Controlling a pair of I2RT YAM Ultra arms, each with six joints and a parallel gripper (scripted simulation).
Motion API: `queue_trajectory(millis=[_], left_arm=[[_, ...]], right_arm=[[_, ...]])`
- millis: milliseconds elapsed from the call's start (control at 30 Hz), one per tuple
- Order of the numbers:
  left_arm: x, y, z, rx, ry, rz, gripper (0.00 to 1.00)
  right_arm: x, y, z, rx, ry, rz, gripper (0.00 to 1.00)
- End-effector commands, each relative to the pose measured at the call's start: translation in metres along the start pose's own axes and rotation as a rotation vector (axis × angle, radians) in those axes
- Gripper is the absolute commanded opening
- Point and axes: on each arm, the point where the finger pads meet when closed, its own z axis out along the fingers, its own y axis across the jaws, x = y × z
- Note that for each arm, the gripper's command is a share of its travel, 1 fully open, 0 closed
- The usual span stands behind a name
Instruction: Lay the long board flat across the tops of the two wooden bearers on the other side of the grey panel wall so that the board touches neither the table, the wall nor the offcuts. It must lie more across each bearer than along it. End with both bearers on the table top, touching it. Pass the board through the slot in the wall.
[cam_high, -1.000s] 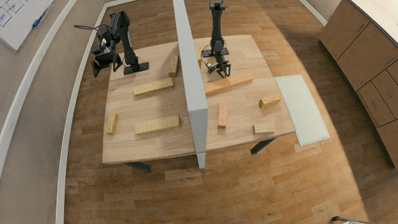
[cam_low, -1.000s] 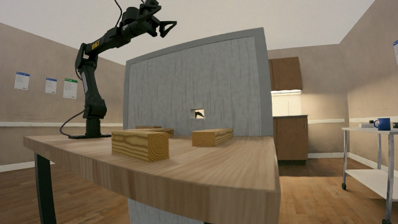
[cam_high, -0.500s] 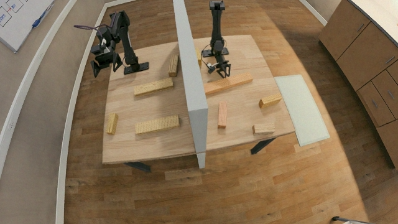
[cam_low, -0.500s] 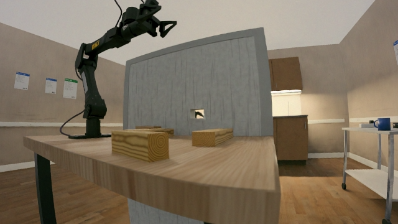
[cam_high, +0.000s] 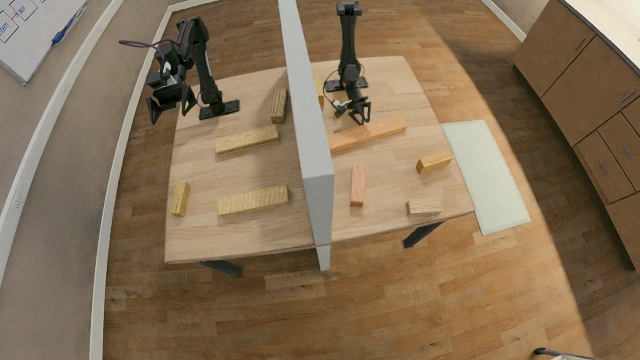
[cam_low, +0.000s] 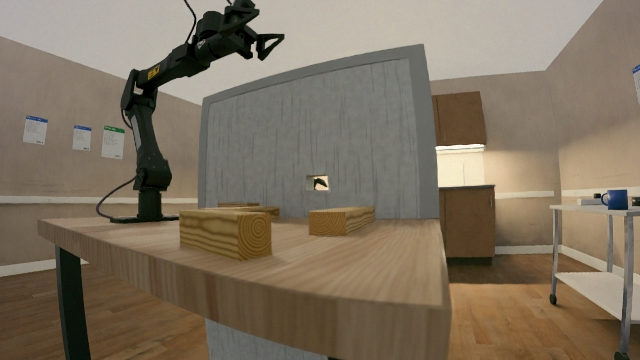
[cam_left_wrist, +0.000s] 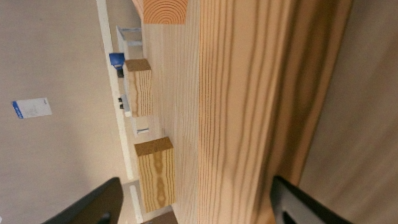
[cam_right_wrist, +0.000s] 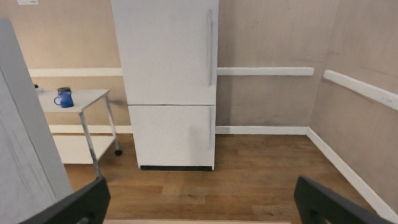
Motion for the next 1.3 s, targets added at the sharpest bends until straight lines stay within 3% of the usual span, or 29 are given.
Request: queue_trajectory(millis=[0,567,1267], left_arm=[[-0.001,0.016,0.003,-0.021,0.002,-0.018,0.78],[-0.004,0.035,-0.001,-0.076,-0.007,-0.035,0.78],[-0.001,0.037,-0.01,-0.031,0.001,-0.023,0.78]], right_arm=[[-0.027,-0.003,-0.009,0.013,-0.056,0.005,1.0],[-0.027,-0.003,-0.009,0.013,-0.056,0.005,1.0],[-0.027,-0.003,-0.009,0.013,-0.056,0.005,1.0]])
